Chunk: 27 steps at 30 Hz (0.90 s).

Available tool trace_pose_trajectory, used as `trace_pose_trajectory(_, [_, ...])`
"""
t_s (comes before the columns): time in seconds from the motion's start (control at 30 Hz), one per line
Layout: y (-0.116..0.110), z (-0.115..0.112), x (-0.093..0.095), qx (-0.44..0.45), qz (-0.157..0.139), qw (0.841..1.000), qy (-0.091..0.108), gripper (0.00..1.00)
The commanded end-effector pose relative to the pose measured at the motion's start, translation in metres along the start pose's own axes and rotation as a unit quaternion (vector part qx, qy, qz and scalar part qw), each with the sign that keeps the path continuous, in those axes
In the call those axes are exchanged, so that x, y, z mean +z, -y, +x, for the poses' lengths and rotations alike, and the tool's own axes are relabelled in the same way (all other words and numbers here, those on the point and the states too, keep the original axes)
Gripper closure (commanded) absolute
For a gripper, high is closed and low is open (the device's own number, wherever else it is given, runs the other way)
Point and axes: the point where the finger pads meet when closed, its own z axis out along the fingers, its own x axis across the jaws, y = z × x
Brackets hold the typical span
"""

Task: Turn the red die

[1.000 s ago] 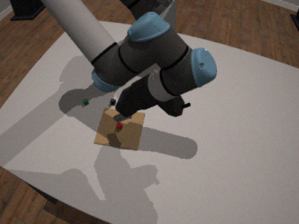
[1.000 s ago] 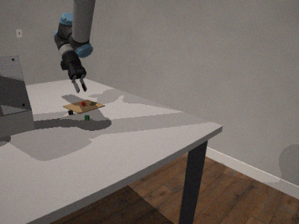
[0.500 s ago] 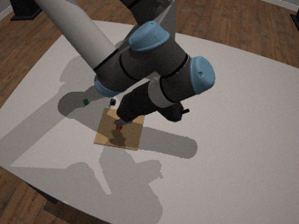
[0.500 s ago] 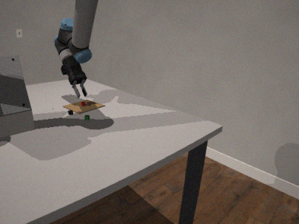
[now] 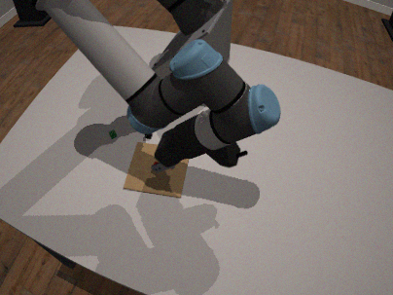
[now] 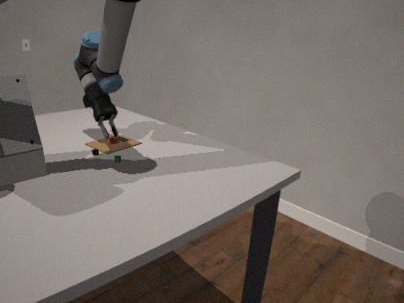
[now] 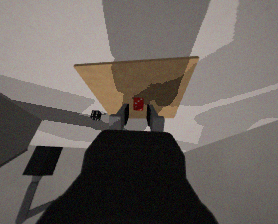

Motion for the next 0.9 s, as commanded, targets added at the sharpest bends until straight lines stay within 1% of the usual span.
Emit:
trace_pose_trajectory(0.0, [0.0031, 0.0005, 0.003, 0.0, 0.001, 1.0, 0.0, 0.36])
trace_pose_trajectory(0.33, [0.008, 0.0005, 0.0079, 0.0, 0.001, 1.0, 0.0, 0.36])
trace_pose_trajectory(0.87, [0.0085, 0.0005, 0.0084, 0.0, 0.001, 1.0, 0.0, 0.36])
